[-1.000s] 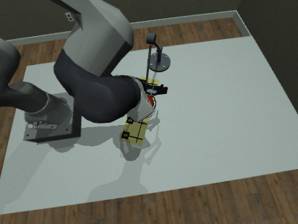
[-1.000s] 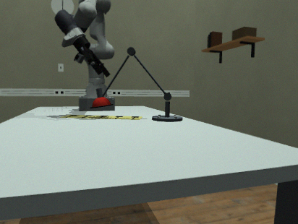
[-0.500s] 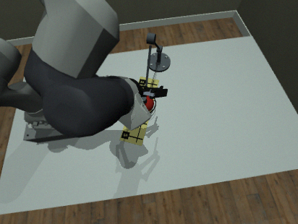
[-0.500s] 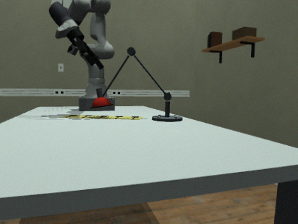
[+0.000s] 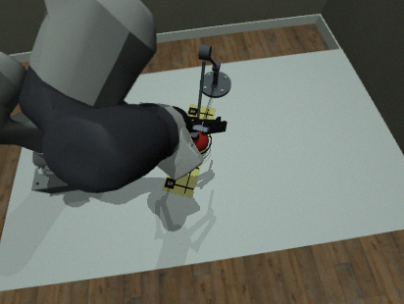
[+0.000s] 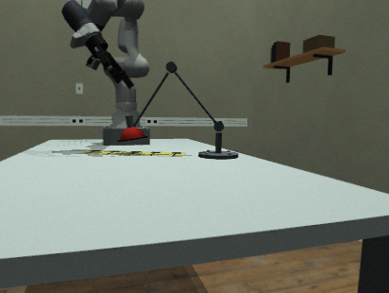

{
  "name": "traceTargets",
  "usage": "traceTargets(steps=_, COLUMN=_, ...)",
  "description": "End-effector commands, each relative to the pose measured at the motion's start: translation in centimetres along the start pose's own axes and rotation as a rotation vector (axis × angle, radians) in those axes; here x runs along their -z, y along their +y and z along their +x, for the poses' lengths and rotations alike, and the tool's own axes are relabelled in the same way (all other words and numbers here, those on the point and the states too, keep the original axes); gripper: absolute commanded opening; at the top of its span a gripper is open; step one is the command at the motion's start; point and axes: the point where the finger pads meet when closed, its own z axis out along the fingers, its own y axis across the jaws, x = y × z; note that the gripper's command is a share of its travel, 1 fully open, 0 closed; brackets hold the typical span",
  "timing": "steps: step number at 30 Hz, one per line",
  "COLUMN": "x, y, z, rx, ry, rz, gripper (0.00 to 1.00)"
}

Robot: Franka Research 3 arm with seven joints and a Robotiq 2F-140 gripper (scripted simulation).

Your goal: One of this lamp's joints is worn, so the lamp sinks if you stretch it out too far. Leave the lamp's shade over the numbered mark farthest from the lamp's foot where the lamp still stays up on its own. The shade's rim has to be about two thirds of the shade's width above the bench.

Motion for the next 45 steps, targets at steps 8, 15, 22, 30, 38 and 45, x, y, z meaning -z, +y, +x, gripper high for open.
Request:
traceTargets(steps=8, x=-0.2, y=-0.2, z=0.1, rx=0.001, ry=0.001, rz=0.005, gripper=1.0)
traceTargets(steps=15, x=-0.1, y=-0.1, z=0.0, rx=0.0, ry=0.001, rz=0.003, gripper=1.0)
traceTargets(steps=22, x=-0.1, y=-0.1, z=0.0, rx=0.0, ry=0.001, rz=0.002, gripper=1.0)
traceTargets(steps=30, x=-0.1, y=-0.1, z=0.0, rx=0.0, ry=0.001, rz=0.002, gripper=1.0)
traceTargets(steps=38, x=-0.1, y=-0.1, z=0.1, rx=0.0, ry=0.001, rz=0.003, gripper=1.0)
traceTargets(steps=45, x=-0.5, y=0.4, z=-1.1, rx=-0.014, ry=0.081, rz=-0.008, gripper=1.0)
